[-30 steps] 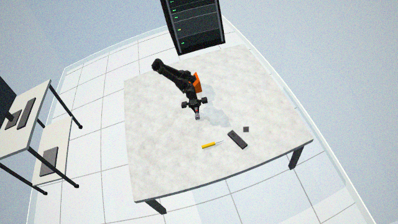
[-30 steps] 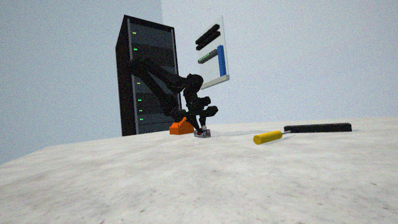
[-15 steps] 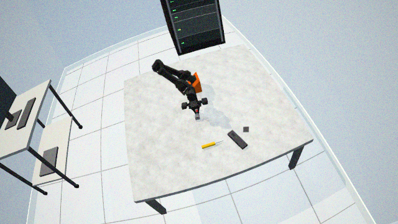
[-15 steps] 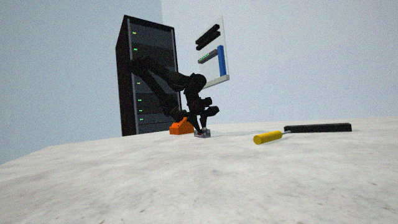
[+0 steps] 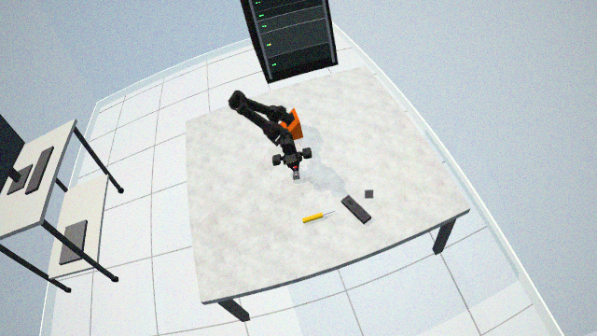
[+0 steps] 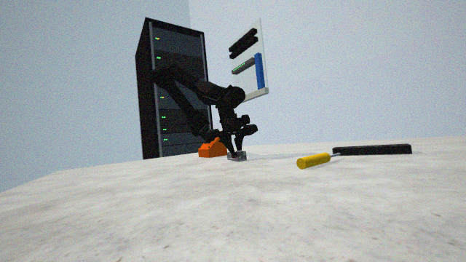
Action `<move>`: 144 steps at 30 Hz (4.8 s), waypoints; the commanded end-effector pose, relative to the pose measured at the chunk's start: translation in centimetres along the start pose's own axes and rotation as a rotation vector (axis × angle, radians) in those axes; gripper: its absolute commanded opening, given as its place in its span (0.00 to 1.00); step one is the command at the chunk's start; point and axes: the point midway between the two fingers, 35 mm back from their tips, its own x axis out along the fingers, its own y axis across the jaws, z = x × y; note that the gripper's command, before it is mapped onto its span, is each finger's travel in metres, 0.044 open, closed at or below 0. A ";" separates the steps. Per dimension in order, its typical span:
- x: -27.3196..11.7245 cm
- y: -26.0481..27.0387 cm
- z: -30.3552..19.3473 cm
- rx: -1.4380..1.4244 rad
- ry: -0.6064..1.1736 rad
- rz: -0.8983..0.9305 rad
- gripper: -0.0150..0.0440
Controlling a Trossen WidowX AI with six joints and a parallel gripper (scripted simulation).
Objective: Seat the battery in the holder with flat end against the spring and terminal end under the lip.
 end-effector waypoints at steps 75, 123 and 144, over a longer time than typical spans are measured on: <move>0.6 -0.2 0.6 0.008 0.188 0.001 0.35; -0.7 -0.2 1.4 0.001 0.208 0.000 0.53; -7.9 0.3 2.9 0.001 0.209 0.003 1.00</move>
